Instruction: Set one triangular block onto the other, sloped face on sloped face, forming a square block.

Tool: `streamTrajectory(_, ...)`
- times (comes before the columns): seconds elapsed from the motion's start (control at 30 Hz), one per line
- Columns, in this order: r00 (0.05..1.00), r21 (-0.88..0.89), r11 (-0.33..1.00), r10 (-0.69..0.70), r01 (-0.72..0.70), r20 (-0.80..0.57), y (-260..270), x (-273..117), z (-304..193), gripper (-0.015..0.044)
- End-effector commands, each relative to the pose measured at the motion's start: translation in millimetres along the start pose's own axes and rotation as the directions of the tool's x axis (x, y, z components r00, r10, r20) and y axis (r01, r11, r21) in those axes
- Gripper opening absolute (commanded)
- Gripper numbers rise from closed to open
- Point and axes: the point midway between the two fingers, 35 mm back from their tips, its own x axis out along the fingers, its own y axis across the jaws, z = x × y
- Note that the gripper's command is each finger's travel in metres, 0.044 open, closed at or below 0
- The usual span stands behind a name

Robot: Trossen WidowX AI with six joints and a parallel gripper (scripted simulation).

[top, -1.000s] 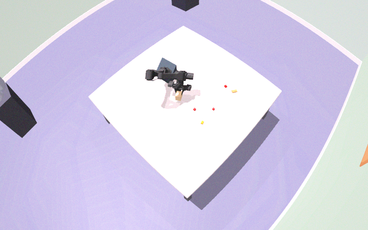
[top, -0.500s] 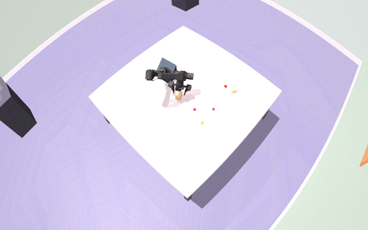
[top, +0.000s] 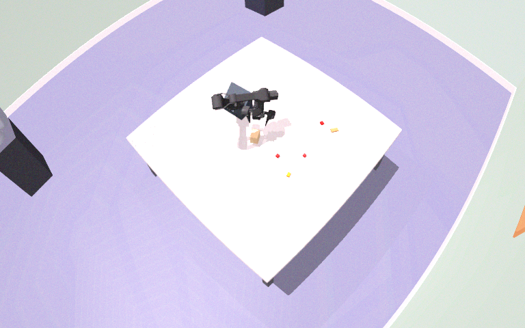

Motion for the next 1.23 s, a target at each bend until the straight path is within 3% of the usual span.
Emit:
streamTrajectory(0.0,0.999,0.021,1.0,-0.022,0.022,0.03,-5.8,-42.8,2.5,0.044)
streamTrajectory(1.2,1.0,0.011,1.0,-0.008,0.008,0.025,-3.9,-35.5,1.5,0.044)
